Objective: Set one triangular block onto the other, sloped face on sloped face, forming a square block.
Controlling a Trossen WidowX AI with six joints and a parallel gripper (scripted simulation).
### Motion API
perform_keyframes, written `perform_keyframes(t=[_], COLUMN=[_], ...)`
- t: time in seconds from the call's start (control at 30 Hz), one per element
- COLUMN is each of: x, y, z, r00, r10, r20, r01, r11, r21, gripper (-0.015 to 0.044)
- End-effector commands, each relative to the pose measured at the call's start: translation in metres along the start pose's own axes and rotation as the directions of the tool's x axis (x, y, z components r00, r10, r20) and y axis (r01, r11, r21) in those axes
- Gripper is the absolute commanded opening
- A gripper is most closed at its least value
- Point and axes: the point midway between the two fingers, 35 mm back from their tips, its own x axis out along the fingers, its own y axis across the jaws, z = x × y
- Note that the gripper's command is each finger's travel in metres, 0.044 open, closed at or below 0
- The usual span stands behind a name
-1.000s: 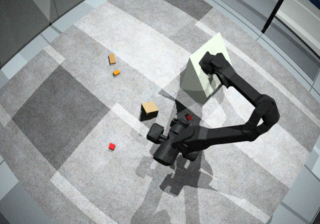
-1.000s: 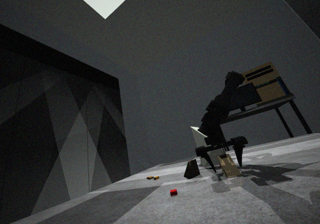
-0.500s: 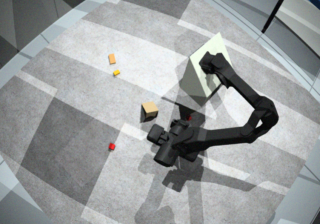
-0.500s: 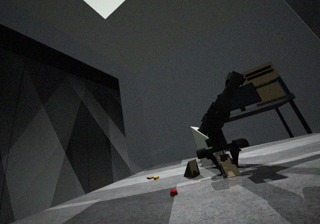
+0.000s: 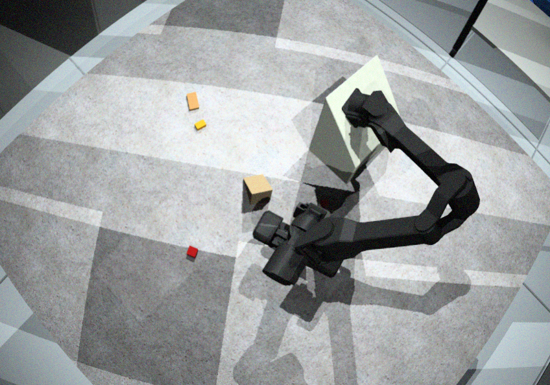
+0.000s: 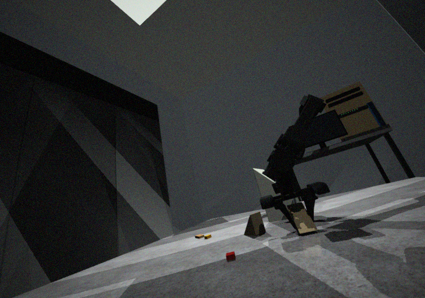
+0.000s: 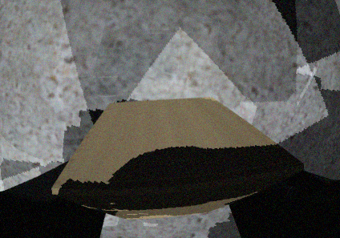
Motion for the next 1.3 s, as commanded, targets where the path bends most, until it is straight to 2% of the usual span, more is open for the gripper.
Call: perform_keyframes(t=[0.0, 0.53, 0.83, 1.27], x=[-0.0167, -0.0214, -0.0213, -0.0213], y=[-0.0010, 0.0000, -0.0004, -0.0010], z=[-0.0016, -0.0003, -0.0004, -0.0004], r00=[1.000, 1.000, 1.000, 0.999], r10=[-0.002, 0.008, 0.024, 0.049], r20=[-0.009, -0.006, -0.002, -0.004], r01=[0.002, -0.009, -0.024, -0.040], r11=[1.000, 0.998, 0.952, 0.773], r21=[-0.009, -0.058, -0.305, -0.633], gripper=[0.0000, 0.0000, 0.0000, 0.0000])
